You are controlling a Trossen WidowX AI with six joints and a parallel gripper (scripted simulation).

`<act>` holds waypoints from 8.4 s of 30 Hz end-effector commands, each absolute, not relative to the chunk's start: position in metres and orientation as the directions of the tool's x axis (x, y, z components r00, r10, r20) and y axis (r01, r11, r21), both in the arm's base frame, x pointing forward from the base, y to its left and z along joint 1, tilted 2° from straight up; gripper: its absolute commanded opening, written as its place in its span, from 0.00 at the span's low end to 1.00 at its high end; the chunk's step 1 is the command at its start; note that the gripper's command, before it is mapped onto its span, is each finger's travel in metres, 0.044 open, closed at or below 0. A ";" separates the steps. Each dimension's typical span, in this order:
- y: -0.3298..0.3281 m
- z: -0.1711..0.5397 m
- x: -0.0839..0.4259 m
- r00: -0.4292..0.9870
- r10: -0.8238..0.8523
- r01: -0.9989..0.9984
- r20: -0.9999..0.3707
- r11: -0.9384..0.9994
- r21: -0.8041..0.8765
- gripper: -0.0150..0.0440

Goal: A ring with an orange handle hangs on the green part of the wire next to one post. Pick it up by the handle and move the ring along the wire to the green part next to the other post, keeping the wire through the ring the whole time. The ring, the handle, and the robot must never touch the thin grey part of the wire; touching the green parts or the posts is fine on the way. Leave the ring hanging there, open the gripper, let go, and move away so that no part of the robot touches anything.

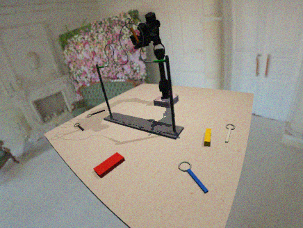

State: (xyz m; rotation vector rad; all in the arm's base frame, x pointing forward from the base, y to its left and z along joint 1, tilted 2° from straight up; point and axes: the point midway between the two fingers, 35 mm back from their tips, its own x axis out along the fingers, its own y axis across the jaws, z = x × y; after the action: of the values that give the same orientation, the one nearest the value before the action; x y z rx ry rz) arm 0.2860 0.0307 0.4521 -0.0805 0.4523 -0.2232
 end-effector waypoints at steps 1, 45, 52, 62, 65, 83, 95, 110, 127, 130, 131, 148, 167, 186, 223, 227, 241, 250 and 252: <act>0.029 0.452 0.286 0.874 -0.256 0.198 -0.413 0.964 -0.177 0.00; 0.012 0.459 0.285 0.849 -0.467 0.206 -0.248 0.724 -0.659 0.00; 0.010 0.461 0.284 0.845 -0.491 0.204 -0.212 0.663 -0.720 0.00; 0.007 0.464 0.284 0.840 -0.520 0.201 -0.158 0.567 -0.799 0.00; 0.007 0.465 0.284 0.838 -0.526 0.200 -0.142 0.540 -0.818 0.00; 0.003 0.471 0.283 0.830 -0.556 0.189 -0.038 0.345 -0.919 0.00; 0.001 0.476 0.283 0.826 -0.563 0.180 0.036 0.203 -0.962 0.00; 0.000 0.482 0.283 0.821 -0.556 0.167 0.128 0.019 -0.986 0.00; 0.000 0.489 0.282 0.817 -0.529 0.149 0.229 -0.190 -0.970 0.00; 0.000 0.491 0.282 0.816 -0.522 0.146 0.246 -0.227 -0.963 0.00; 0.000 0.491 0.282 0.816 -0.520 0.145 0.252 -0.239 -0.960 0.00; 0.002 0.498 0.282 0.815 -0.468 0.125 0.343 -0.436 -0.891 0.00; 0.004 0.502 0.282 0.815 -0.405 0.107 0.415 -0.599 -0.794 0.00; -0.011 0.483 0.282 0.812 -0.416 0.110 0.409 -0.579 -0.808 0.00; -0.031 0.362 0.287 0.817 -0.574 0.181 0.047 0.178 -0.967 0.00; -0.026 0.347 0.288 0.820 -0.572 0.187 -0.004 0.275 -0.943 0.00; -0.004 0.299 0.303 0.874 -0.471 0.210 -0.121 0.590 -0.780 0.00; 0.021 0.275 0.306 0.883 -0.422 0.214 -0.206 0.751 -0.624 0.00; 0.028 0.271 0.307 0.885 -0.410 0.214 -0.223 0.782 -0.586 0.00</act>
State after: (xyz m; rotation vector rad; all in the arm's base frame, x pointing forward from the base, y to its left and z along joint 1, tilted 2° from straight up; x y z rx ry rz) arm 0.3060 0.0201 0.2758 -0.6530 0.3487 -0.3524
